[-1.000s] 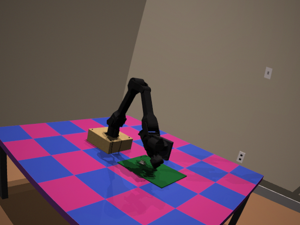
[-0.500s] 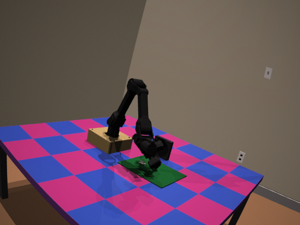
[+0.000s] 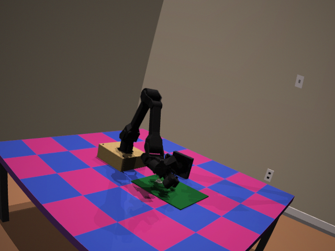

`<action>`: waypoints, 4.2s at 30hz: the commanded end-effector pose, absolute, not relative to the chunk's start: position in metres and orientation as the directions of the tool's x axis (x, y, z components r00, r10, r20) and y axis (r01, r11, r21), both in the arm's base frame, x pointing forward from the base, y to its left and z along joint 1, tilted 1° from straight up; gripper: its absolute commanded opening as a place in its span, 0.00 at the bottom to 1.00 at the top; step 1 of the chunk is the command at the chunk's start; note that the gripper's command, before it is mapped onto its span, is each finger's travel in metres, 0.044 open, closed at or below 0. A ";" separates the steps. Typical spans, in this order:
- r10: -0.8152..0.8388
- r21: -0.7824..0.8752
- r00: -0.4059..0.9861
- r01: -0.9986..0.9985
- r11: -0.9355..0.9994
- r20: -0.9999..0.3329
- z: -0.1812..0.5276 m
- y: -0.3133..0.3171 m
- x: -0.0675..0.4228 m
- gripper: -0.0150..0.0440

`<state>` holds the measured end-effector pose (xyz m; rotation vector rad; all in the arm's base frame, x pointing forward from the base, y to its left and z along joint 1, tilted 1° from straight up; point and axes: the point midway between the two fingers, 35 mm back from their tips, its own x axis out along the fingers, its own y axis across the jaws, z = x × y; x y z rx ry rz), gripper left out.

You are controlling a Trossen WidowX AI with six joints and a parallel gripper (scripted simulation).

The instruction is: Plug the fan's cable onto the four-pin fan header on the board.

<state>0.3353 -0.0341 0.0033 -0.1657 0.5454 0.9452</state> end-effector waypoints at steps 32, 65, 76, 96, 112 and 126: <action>0.772 -0.021 0.617 -0.783 0.621 -0.153 0.021 -0.051 0.313 0.25; 0.773 -0.004 0.612 -0.785 0.620 -0.169 0.018 -0.051 0.314 0.25; 0.773 -0.003 0.612 -0.785 0.620 -0.169 0.010 -0.050 0.314 0.25; 0.773 -0.003 0.612 -0.785 0.620 -0.169 -0.005 -0.050 0.315 0.25; 0.773 -0.003 0.612 -0.785 0.620 -0.169 -0.017 -0.050 0.315 0.25; 0.773 -0.003 0.612 -0.785 0.620 -0.169 -0.028 -0.050 0.315 0.25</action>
